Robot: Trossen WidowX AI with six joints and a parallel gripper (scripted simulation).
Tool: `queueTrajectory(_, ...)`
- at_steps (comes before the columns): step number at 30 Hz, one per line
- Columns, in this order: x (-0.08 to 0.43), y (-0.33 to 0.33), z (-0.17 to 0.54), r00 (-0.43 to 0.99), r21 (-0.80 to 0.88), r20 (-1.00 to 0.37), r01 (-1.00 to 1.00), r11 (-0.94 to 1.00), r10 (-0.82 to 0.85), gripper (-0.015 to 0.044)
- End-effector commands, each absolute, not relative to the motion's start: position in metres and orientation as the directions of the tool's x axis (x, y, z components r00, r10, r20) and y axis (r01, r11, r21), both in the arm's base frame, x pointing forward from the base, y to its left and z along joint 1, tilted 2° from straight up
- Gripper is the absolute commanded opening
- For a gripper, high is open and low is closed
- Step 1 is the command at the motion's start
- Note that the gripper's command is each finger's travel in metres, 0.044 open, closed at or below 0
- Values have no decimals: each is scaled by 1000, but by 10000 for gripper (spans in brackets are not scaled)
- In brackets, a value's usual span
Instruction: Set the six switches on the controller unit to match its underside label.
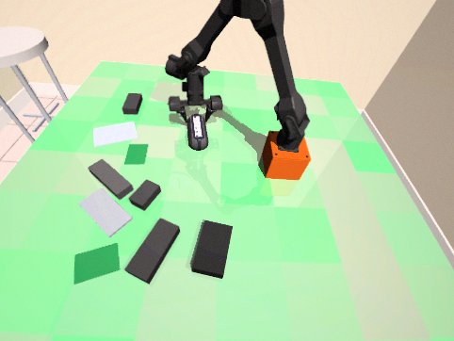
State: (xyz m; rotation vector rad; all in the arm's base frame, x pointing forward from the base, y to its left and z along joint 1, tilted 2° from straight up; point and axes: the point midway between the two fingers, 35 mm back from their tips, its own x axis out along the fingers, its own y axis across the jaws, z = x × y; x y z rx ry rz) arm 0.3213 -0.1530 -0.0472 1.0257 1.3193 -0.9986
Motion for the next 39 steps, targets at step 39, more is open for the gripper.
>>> queueTrajectory(39,318,-142,-16,12,15,-1000,966,256,13,336)
